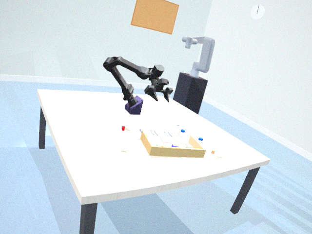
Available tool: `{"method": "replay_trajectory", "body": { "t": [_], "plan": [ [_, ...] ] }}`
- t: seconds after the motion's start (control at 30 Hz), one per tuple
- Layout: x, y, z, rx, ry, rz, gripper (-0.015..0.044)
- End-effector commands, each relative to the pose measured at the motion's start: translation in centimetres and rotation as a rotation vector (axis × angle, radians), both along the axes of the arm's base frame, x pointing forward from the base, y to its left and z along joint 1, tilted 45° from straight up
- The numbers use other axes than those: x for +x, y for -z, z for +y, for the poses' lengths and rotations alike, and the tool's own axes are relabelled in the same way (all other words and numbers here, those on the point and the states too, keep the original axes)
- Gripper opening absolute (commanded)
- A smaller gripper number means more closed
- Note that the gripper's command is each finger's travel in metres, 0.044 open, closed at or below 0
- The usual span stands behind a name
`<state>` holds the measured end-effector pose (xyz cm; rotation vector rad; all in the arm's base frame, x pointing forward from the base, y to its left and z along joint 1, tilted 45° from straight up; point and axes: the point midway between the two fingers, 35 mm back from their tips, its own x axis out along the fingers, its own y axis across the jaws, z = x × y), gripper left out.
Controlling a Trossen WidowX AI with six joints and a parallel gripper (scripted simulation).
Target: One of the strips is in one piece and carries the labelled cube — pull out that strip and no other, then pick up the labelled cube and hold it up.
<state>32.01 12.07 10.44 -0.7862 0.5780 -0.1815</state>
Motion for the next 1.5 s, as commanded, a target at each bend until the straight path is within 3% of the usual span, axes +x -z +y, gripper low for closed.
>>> {"method": "replay_trajectory", "body": {
  "t": [0.0,0.33,0.5,0.83,0.97,1.47],
  "plan": [
    [0.0,0.4,-0.3,0.020,0.017,-0.003,0.0400],
    [0.0,0.4,-0.3,0.020,0.017,-0.003,0.0400],
    [2.1,1.5,-2.1,0.032,0.152,0.115,0.0269],
    [4.7,3.4,-9.7,0.078,0.641,0.428,0.0006],
    [4.4,3.2,-12.6,0.086,0.832,0.519,0.0000],
    [4.6,3.2,-12.8,0.086,0.841,0.523,0.0000]
  ]
}}
